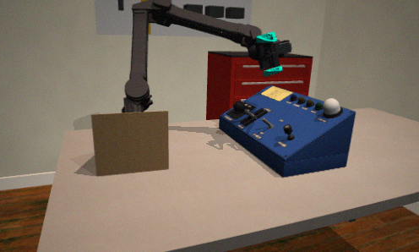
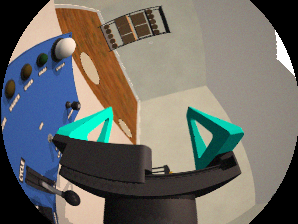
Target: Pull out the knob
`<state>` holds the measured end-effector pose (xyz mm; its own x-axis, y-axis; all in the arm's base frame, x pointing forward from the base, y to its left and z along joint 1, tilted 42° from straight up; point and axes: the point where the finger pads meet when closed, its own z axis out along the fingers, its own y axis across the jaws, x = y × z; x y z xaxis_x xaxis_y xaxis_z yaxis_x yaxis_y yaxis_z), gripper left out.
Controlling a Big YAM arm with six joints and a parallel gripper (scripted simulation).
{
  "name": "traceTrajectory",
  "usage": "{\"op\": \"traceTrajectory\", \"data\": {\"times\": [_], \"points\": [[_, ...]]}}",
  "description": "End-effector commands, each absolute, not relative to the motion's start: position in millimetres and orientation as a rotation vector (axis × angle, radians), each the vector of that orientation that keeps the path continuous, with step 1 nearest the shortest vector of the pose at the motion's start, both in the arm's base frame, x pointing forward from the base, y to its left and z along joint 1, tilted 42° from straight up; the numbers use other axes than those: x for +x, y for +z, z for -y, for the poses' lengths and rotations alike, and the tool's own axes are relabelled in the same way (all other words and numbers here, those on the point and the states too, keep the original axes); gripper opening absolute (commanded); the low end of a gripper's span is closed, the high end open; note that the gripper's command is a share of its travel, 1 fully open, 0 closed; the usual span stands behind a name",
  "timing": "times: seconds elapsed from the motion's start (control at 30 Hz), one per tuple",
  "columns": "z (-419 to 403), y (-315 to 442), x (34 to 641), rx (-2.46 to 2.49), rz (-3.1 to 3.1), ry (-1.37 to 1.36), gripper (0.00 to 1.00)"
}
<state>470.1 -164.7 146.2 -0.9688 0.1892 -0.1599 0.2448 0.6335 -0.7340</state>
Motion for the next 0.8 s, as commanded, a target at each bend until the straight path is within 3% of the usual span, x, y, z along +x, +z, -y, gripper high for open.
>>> {"op": "traceTrajectory", "data": {"times": [0.0, 0.53, 0.77], "points": [[167.0, 149.6, 470.9, 0.380, -2.770, -1.262, 1.00], [167.0, 149.6, 470.9, 0.380, -2.770, -1.262, 1.00], [168.8, 153.0, 461.2, 0.521, -2.729, -1.072, 1.00]]}}
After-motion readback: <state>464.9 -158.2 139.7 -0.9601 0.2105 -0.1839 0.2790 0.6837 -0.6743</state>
